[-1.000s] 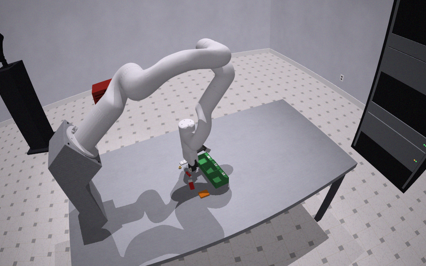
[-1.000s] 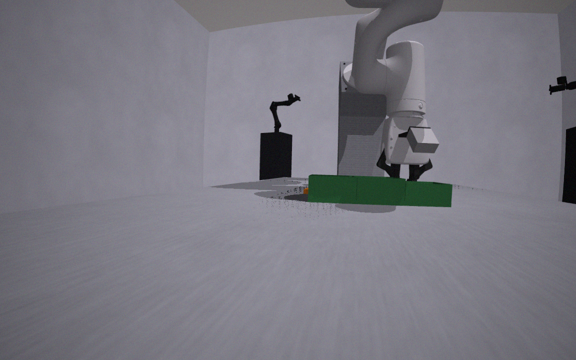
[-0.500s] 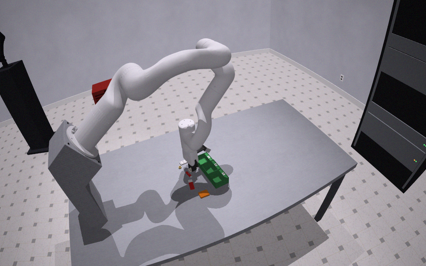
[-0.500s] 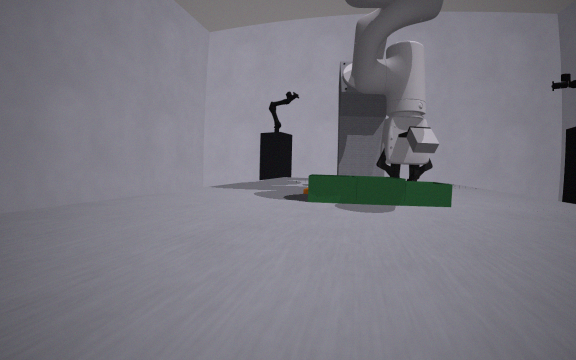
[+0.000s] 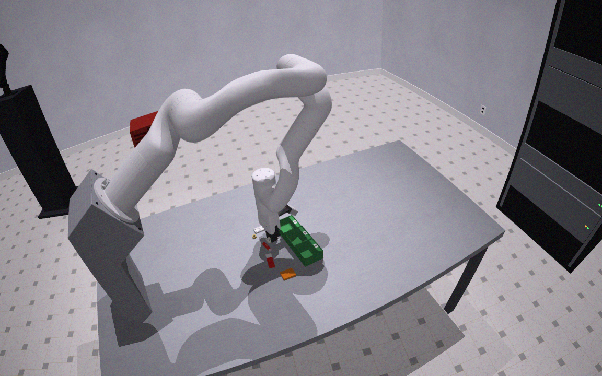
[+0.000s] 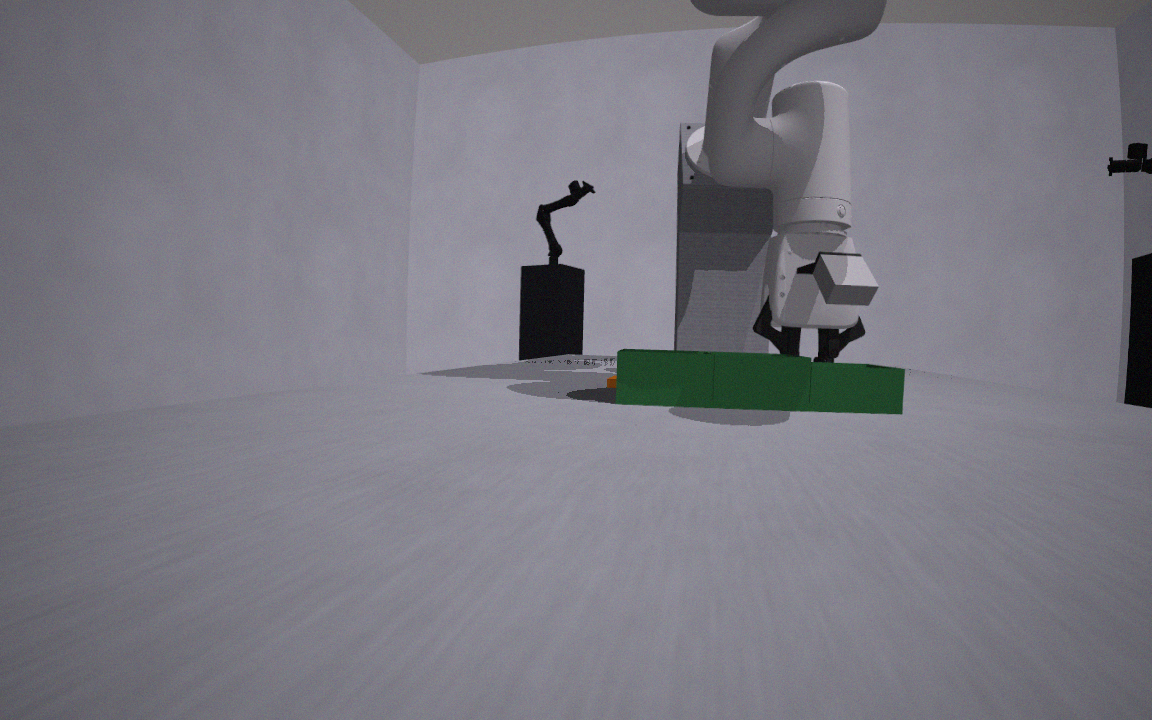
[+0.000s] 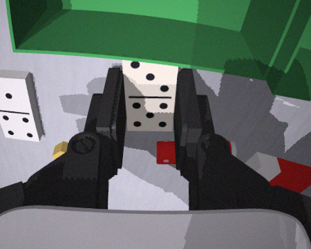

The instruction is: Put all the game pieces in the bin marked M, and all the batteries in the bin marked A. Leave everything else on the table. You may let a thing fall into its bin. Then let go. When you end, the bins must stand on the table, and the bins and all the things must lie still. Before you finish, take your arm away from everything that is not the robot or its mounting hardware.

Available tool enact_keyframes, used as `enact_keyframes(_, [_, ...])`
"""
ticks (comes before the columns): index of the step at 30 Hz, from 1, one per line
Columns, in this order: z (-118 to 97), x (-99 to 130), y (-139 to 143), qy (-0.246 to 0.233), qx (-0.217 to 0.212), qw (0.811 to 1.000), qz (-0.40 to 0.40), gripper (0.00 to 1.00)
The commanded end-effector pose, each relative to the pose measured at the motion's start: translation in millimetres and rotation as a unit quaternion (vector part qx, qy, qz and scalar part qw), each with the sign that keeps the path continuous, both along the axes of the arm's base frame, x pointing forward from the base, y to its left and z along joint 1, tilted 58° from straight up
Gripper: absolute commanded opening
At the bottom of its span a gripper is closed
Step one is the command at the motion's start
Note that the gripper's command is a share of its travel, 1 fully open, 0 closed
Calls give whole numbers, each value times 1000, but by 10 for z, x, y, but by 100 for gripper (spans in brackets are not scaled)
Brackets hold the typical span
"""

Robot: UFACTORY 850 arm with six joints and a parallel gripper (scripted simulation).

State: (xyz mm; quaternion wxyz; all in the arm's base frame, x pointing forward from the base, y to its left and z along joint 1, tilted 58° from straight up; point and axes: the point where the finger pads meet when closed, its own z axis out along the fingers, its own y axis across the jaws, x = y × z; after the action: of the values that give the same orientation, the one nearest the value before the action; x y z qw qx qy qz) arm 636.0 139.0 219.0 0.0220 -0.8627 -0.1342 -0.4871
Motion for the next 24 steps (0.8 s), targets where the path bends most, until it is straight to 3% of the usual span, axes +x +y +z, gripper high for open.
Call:
enact_keyframes(1, [16,-21,-4,0,0,1000,0,0])
enact_keyframes(16, [278,-438,-89,0,0,1000,0,0])
enact_keyframes(24, [313,-494,-100,0,0,1000,0,0])
